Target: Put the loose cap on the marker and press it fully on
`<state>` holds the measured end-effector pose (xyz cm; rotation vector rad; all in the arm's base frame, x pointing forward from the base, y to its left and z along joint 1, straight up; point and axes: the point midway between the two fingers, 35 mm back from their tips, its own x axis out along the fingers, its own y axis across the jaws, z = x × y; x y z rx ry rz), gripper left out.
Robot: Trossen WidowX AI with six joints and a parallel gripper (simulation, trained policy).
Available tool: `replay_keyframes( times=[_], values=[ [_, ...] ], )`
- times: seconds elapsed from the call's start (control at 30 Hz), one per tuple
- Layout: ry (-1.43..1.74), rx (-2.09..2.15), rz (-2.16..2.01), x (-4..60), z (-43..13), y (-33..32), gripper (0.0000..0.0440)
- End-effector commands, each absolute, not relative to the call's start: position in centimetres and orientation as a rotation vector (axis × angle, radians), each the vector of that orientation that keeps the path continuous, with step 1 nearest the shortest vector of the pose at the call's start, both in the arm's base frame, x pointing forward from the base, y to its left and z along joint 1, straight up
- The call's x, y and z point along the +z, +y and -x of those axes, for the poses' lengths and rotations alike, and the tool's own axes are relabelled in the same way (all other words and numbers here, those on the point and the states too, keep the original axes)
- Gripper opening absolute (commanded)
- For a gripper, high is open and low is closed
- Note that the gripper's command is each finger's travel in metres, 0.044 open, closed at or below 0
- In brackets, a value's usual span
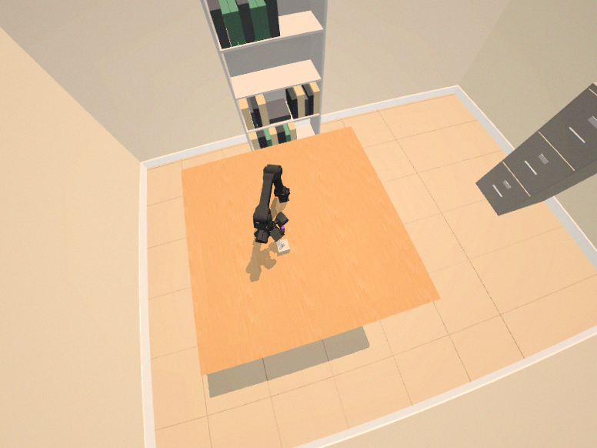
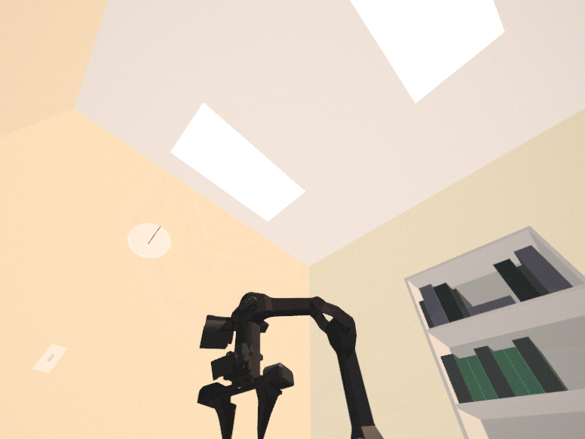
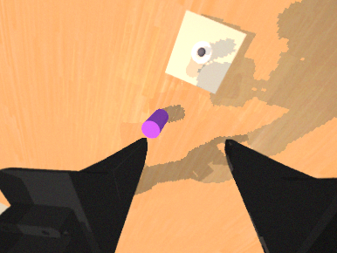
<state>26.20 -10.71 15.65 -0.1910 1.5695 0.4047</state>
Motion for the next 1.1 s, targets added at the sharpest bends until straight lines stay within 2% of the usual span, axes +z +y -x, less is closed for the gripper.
replay_keyframes(
  times=[0.0,1.07],
  values=[
    [1.601,0.414,0.2,15.0,-25.8,-10.3,0.0305],
    [1.695,0.558,0.321,9.5,-23.7,-7.0,0.0276]
  ],
)
